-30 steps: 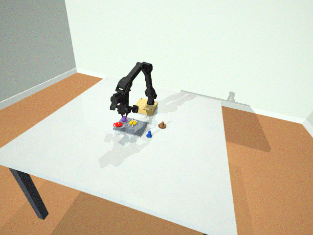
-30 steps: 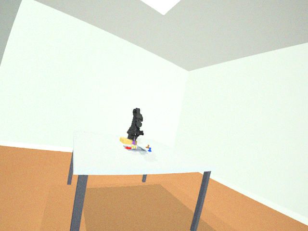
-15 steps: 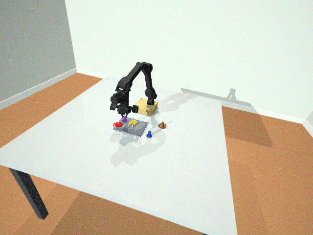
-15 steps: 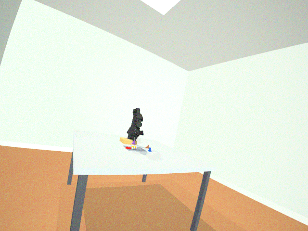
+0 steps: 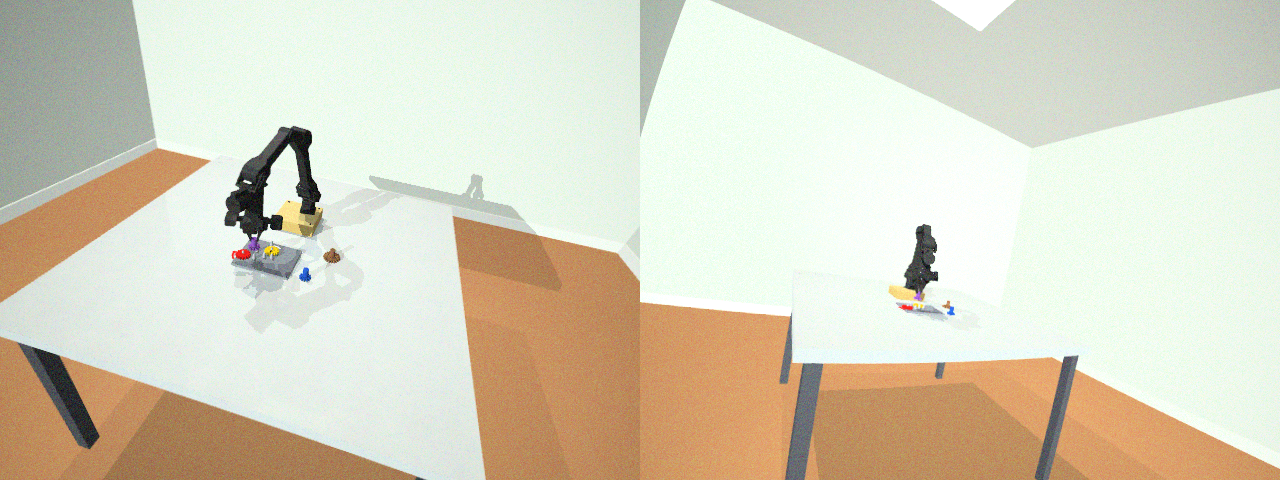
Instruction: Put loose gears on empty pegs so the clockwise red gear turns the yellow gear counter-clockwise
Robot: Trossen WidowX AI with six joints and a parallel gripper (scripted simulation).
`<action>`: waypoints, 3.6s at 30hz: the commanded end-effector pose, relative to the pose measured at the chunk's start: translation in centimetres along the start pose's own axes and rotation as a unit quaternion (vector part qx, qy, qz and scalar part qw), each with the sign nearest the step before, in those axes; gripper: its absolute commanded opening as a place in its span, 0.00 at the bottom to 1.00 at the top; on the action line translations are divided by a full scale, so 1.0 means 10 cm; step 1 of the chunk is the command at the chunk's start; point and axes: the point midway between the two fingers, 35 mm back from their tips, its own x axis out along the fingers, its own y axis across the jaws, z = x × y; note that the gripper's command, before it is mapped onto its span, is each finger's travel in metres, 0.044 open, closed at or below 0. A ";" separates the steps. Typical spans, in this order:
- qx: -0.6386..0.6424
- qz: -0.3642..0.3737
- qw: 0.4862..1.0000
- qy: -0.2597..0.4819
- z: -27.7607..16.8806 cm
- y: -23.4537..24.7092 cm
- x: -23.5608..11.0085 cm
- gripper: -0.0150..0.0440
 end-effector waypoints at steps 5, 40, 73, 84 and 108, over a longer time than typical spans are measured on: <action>-0.073 0.000 0.997 0.003 -0.02 0.00 0.12 0.25; 0.102 0.000 0.995 0.003 -0.01 0.00 0.44 0.25; 0.070 0.000 0.998 0.003 -0.02 0.01 0.48 0.25; 0.147 0.000 0.989 0.003 -0.01 0.00 0.49 0.25; 0.036 0.002 0.999 0.005 0.00 0.03 0.06 0.54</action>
